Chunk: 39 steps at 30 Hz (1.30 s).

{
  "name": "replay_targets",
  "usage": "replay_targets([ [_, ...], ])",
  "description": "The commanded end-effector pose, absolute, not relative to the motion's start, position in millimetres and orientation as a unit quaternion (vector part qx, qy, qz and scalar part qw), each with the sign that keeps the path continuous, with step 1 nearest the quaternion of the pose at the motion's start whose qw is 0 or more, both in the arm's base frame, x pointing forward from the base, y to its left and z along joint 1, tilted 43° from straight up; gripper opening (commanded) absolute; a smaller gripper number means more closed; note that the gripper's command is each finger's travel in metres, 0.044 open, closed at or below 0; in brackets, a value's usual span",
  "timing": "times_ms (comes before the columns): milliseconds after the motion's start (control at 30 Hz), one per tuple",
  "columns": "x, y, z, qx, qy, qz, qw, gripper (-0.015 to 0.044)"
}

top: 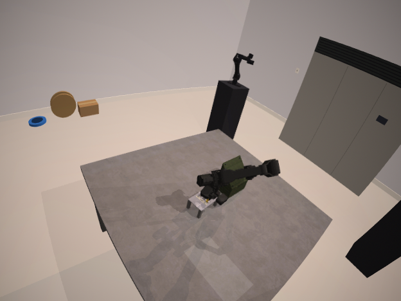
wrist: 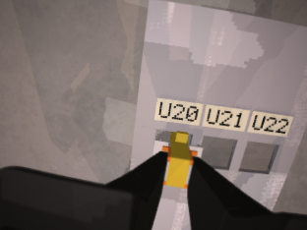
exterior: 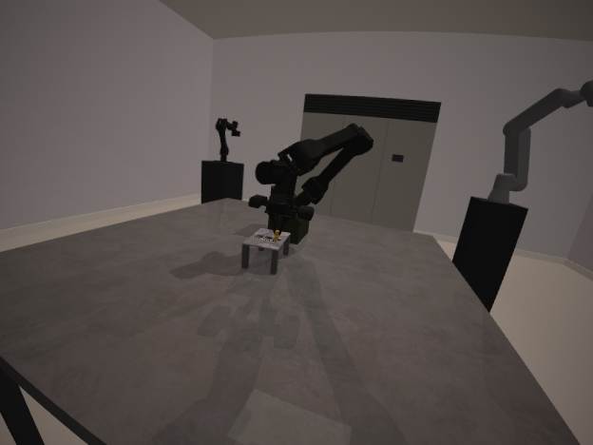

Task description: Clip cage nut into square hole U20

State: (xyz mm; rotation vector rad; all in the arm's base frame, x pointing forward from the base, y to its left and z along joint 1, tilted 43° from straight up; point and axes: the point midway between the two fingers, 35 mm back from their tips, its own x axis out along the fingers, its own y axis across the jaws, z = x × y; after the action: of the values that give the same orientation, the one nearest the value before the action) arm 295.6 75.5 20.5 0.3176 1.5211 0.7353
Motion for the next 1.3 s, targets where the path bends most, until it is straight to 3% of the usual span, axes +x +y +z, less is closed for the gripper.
replay_targets([
  [0,295.5,75.1,21.2,0.136,0.671,0.319,0.656,0.0036],
  [1267,295.5,75.6,20.1,0.127,0.673,0.309,0.660,0.0036],
])
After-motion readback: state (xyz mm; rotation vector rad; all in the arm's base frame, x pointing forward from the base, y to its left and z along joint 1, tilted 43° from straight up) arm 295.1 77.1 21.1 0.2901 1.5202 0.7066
